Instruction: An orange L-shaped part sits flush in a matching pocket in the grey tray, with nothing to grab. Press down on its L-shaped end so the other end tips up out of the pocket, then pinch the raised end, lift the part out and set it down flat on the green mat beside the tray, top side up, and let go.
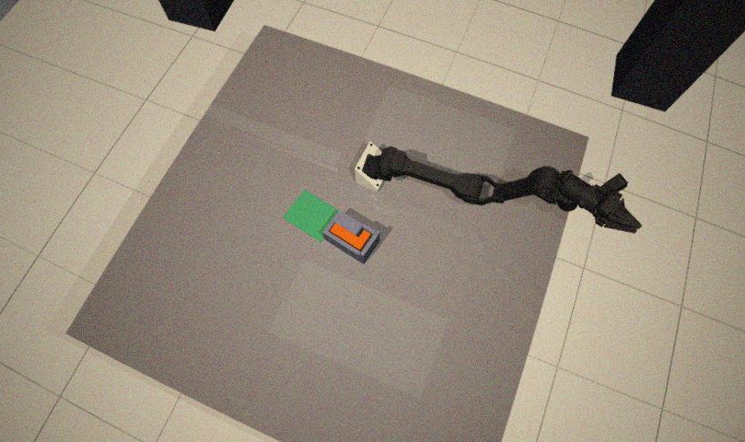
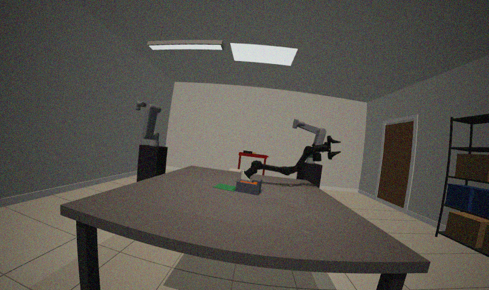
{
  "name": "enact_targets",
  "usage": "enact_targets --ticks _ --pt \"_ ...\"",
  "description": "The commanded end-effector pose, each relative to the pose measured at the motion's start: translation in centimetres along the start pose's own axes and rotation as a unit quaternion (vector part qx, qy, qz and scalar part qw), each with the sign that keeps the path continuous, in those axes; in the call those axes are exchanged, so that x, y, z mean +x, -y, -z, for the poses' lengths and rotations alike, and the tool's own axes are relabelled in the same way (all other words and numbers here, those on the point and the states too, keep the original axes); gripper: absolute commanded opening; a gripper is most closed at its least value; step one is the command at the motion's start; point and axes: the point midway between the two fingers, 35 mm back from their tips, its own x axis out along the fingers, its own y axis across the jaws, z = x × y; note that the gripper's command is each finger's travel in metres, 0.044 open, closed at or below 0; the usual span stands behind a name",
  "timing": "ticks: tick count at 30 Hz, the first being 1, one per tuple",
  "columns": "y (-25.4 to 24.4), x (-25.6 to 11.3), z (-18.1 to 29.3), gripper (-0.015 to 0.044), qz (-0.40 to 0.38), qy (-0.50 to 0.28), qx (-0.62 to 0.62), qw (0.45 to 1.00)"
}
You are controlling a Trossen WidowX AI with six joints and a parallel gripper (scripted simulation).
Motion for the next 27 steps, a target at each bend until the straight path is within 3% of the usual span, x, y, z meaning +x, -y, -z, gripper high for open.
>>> enact_targets --ticks 1,4,9,12,17,20,27 --pt "0.8 -0.1 -0.3 0.0374 0.010 0.003 0.001 1.000" --pt "8.0 -1.9 -1.9 0.0295 0.101 0.019 0.009 0.995" --pt "14.1 -4.2 -2.3 0.0180 0.173 0.026 0.028 0.984" --pt "19.3 -6.7 -1.6 0.0180 0.241 0.012 0.033 0.970" --pt "23.3 -9.0 -0.7 0.0180 0.291 0.004 0.056 0.955" --pt "29.2 -12.8 2.1 0.0180 0.368 -0.036 0.076 0.926" --pt "34.4 -17.4 7.0 0.0180 0.436 -0.087 0.130 0.886"
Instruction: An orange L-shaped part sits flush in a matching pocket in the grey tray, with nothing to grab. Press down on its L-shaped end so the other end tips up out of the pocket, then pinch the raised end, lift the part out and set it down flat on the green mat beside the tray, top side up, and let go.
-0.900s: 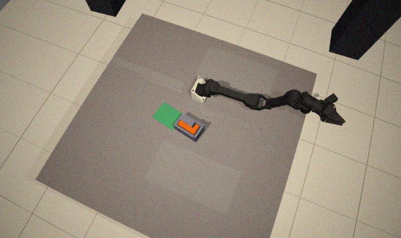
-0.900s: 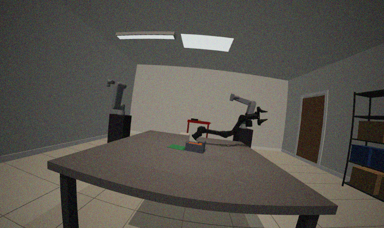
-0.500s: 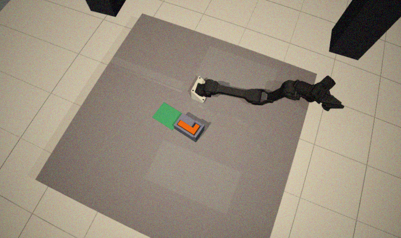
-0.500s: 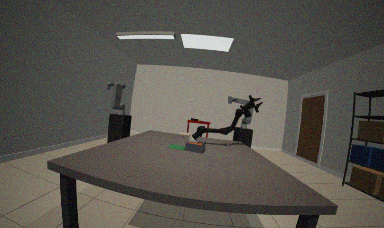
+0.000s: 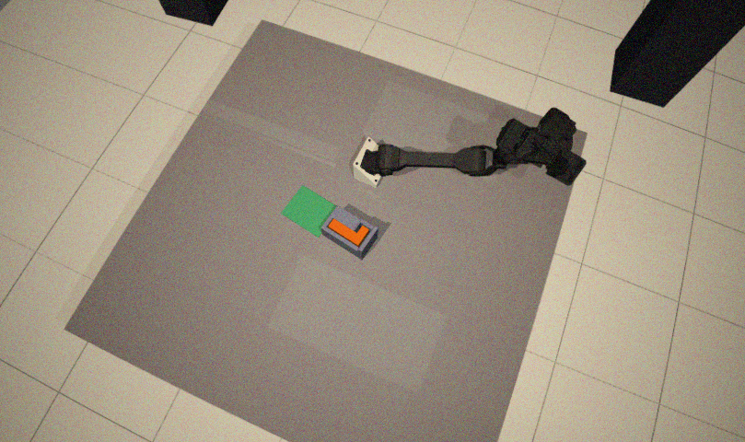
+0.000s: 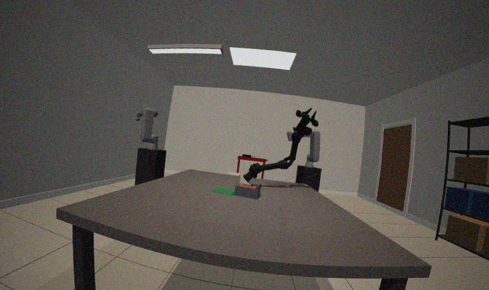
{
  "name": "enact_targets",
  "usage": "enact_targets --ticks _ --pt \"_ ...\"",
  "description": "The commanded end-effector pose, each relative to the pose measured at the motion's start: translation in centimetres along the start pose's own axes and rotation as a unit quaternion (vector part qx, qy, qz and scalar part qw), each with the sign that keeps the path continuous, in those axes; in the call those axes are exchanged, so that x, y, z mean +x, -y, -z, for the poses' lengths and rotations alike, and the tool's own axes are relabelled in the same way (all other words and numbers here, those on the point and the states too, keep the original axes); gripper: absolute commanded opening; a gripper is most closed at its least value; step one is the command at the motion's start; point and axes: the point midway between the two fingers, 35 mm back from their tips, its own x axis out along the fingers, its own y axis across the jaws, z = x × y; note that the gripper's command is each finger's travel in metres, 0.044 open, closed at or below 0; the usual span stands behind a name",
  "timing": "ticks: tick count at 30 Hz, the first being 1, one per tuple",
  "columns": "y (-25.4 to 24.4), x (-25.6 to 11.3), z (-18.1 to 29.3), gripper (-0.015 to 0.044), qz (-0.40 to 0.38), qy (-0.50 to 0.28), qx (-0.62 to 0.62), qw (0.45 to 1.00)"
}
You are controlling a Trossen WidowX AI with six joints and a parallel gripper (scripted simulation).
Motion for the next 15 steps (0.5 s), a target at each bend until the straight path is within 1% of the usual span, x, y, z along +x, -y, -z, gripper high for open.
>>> enact_targets --ticks 1,3,8,11,15 --pt "5.1 0.8 3.1 0.0180 0.058 -0.054 0.012 0.997" --pt "9.0 1.1 6.1 0.0180 0.102 -0.105 0.017 0.989" --pt "15.1 0.2 12.6 0.0180 0.167 -0.209 0.015 0.964" --pt "18.3 -1.2 17.3 0.0180 0.199 -0.288 0.019 0.937" --pt "21.6 -4.3 23.6 0.0180 0.229 -0.402 0.025 0.886"
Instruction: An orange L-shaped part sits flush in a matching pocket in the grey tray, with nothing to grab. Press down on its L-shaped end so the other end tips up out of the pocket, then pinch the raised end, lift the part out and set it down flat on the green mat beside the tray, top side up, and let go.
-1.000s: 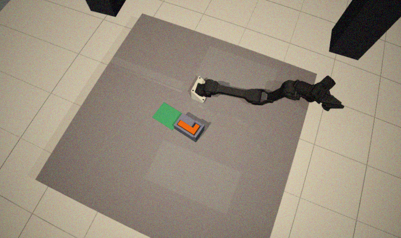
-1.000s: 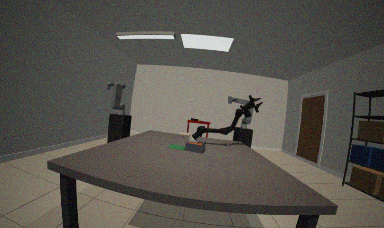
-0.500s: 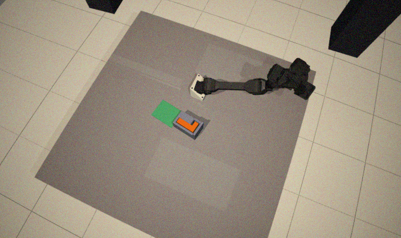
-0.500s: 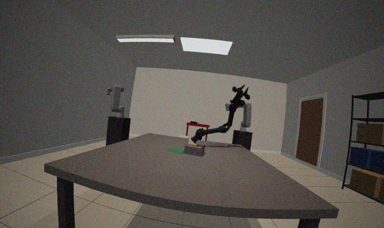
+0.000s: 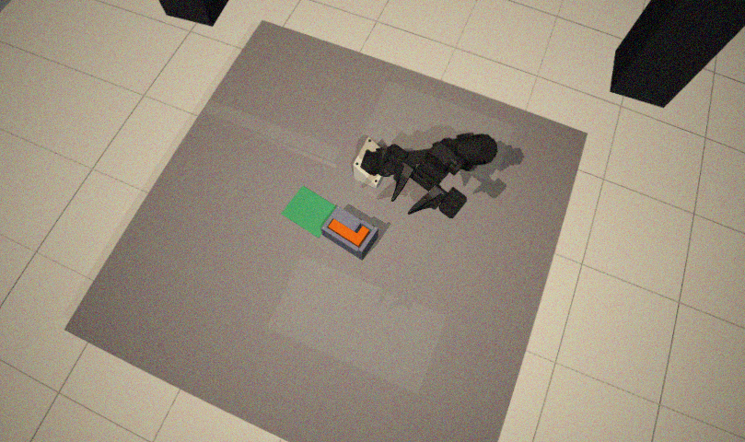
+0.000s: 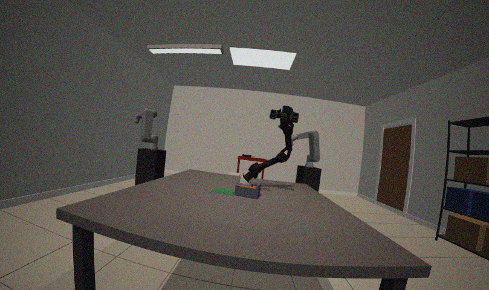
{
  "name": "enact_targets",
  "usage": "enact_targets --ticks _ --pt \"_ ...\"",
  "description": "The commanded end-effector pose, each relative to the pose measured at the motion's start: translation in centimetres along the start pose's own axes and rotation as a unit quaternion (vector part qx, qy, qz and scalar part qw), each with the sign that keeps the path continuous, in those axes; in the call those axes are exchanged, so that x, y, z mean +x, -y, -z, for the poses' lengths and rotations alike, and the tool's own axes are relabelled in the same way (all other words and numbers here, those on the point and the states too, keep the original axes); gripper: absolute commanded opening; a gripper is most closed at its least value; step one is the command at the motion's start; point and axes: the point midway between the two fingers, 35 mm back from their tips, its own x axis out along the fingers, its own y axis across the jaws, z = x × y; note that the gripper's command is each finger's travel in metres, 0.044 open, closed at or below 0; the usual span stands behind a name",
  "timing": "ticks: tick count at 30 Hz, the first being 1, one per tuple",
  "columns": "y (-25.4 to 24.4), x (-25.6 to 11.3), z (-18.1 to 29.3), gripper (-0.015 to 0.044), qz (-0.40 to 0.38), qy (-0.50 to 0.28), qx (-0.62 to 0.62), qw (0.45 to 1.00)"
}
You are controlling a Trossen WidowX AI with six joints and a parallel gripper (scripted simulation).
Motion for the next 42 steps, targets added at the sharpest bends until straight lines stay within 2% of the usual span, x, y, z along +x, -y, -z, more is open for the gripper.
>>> enact_targets --ticks 1,6,10,16,20,22,31,39,42 --pt "3.2 2.4 6.7 0.0180 0.027 -0.125 -0.005 0.992" --pt "6.4 3.2 15.7 0.0180 0.047 -0.293 -0.020 0.955" --pt "8.0 1.8 23.1 0.0180 0.043 -0.437 -0.030 0.898" --pt "8.4 -4.2 33.0 0.0180 -0.006 -0.654 -0.026 0.756" --pt "7.4 -9.3 36.9 0.0180 -0.054 -0.768 -0.003 0.638" --pt "7.1 -10.3 37.3 0.0180 -0.064 -0.786 0.003 0.615" --pt "7.1 -10.3 37.5 0.0180 -0.064 -0.786 0.003 0.615" --pt "6.5 -11.8 43.8 0.0180 -0.065 -0.786 0.003 0.615" --pt "6.4 -12.1 44.4 0.0180 -0.065 -0.786 0.004 0.615"
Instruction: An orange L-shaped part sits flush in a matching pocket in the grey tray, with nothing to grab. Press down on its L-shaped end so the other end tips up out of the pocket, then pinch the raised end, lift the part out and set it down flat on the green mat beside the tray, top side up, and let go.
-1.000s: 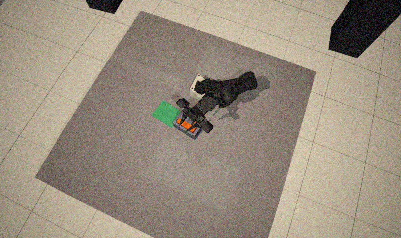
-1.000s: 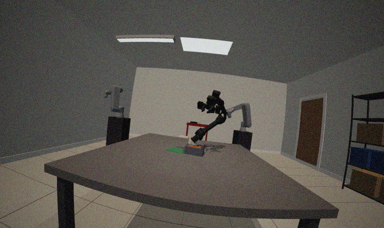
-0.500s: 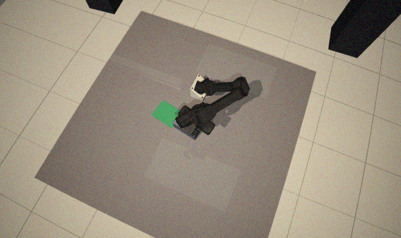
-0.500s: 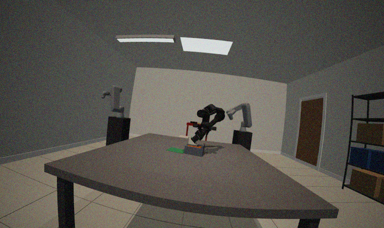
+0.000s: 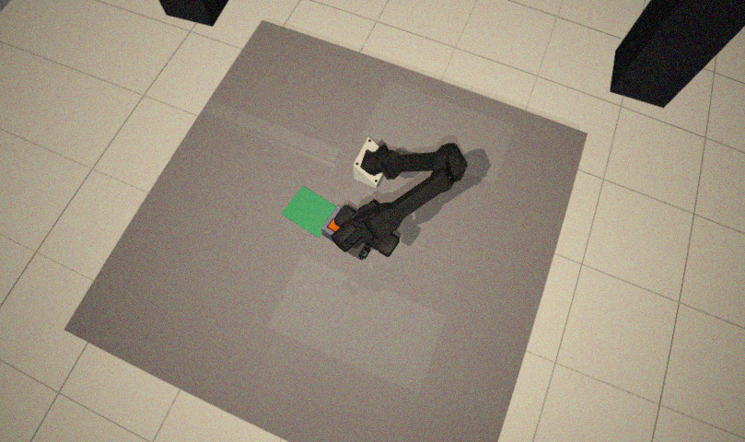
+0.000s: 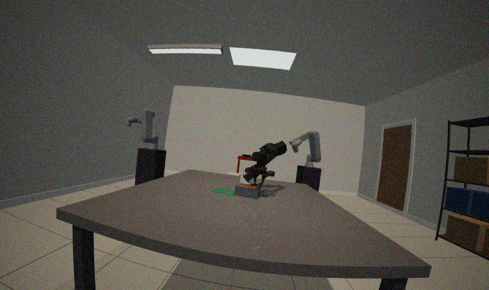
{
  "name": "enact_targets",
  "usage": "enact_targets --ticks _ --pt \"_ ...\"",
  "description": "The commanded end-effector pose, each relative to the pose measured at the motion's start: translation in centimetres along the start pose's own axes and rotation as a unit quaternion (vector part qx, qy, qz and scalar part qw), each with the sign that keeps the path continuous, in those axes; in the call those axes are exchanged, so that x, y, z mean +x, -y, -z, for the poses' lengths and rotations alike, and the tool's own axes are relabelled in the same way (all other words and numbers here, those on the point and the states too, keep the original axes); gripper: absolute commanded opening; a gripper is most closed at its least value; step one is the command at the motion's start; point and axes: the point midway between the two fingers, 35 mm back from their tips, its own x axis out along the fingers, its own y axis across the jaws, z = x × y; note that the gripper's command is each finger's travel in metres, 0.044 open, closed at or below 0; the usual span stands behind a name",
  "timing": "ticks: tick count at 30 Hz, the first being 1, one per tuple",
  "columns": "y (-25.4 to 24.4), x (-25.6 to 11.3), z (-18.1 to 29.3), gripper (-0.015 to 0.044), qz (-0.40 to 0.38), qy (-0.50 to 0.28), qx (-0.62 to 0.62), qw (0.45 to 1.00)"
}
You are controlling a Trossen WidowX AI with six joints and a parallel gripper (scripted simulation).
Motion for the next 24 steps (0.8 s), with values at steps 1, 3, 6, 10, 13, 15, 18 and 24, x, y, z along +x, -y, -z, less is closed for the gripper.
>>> enact_targets --ticks 1,3,6,10,13,15,18,24 --pt "-0.1 1.1 0.0 0.0180 -0.004 0.004 0.001 1.000" --pt "-0.1 1.1 0.0 0.0180 -0.004 0.004 0.001 1.000" --pt "-0.1 1.3 0.0 0.0180 -0.004 0.004 0.001 1.000" --pt "-0.1 1.8 0.0 0.0180 -0.004 0.004 0.001 1.000" --pt "-0.1 2.3 0.0 0.0180 -0.004 0.004 0.001 1.000" --pt "-0.1 2.7 0.0 0.0180 -0.004 0.004 0.001 1.000" --pt "-0.1 3.2 0.0 0.0180 -0.004 0.004 0.001 1.000" --pt "-0.2 4.2 0.0 0.0180 -0.004 0.004 0.001 1.000"
